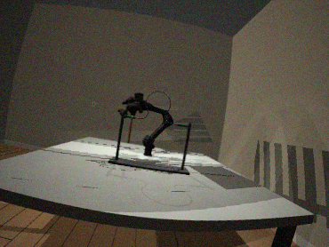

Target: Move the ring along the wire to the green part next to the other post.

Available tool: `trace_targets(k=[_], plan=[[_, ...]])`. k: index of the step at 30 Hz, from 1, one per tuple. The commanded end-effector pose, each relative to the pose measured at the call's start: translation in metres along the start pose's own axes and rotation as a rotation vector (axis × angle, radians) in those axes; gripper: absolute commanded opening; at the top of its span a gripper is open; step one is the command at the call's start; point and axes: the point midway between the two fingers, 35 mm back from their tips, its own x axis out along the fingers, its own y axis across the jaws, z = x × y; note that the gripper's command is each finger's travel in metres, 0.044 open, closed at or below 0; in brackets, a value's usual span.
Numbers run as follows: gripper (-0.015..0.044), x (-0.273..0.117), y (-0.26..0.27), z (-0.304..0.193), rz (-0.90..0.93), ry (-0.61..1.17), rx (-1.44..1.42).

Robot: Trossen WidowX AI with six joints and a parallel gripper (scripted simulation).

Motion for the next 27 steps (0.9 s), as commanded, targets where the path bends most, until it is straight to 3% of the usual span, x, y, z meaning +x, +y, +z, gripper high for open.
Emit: trace_targets(k=[1,9,19,27], plan=[[0.0374,0.0,-0.001,-0.001,-0.004,0.004,-0.007],[0.0164,0.012,-0.085,-0.028,-0.208,0.272,-0.405],[0.016,-0.007,-0.195,-0.041,-0.319,0.804,-0.934],[0.016,-0.044,-0.256,-0.031,-0.172,1.291,-1.259]])
